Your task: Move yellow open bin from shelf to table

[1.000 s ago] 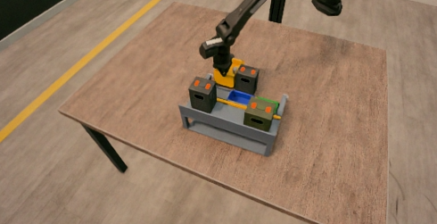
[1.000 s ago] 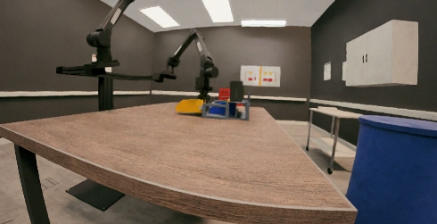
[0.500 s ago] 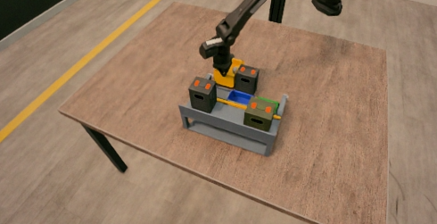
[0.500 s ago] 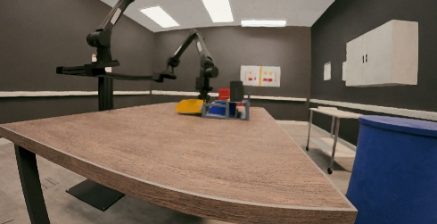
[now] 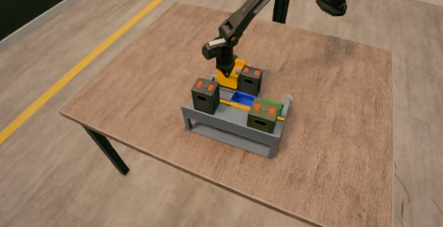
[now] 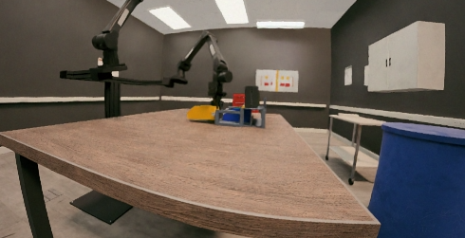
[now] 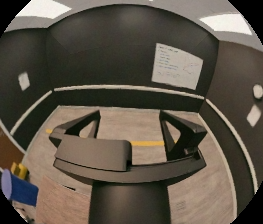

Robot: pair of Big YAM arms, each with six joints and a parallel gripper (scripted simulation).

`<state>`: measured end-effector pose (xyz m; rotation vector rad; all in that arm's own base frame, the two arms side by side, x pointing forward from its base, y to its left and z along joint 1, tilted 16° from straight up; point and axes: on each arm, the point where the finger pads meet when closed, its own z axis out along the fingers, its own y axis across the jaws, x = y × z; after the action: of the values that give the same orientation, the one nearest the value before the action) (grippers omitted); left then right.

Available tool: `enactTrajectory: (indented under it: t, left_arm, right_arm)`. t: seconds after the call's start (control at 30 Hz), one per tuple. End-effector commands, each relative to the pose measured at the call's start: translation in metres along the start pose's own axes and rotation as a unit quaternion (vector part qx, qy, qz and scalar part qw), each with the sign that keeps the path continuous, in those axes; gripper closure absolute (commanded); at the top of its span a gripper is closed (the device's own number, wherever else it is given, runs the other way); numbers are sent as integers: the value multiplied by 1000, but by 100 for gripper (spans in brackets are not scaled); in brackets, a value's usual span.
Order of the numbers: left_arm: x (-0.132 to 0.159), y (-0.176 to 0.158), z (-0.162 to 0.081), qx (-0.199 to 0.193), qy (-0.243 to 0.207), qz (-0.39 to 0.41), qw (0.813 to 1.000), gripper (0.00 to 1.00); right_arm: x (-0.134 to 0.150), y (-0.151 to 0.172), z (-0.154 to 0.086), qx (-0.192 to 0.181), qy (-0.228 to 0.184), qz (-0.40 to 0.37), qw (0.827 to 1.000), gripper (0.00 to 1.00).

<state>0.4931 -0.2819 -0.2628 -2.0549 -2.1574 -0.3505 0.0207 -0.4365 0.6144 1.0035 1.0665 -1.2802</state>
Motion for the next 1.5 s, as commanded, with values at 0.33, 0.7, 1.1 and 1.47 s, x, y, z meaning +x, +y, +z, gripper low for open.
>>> enactTrajectory:
  t: [0.33, 0.7, 1.1, 1.47]
  left_arm:
    - [-24, 25, -41, -35, -30, -1, 999, 100]
    - [-28, 31, -42, -40, -33, 0, 999, 100]
    - [-22, 29, -25, -33, -28, -2, 999, 100]
    - [-17, 29, -12, -28, -24, -5, 999, 100]
  right_arm:
    - [-14, -3, -7, 3, -21, 6, 1000, 0]
    - [-14, -3, -7, 3, -21, 6, 1000, 0]
    - [-14, -3, -7, 3, -21, 6, 1000, 0]
    - [-14, -3, -7, 3, -21, 6, 1000, 0]
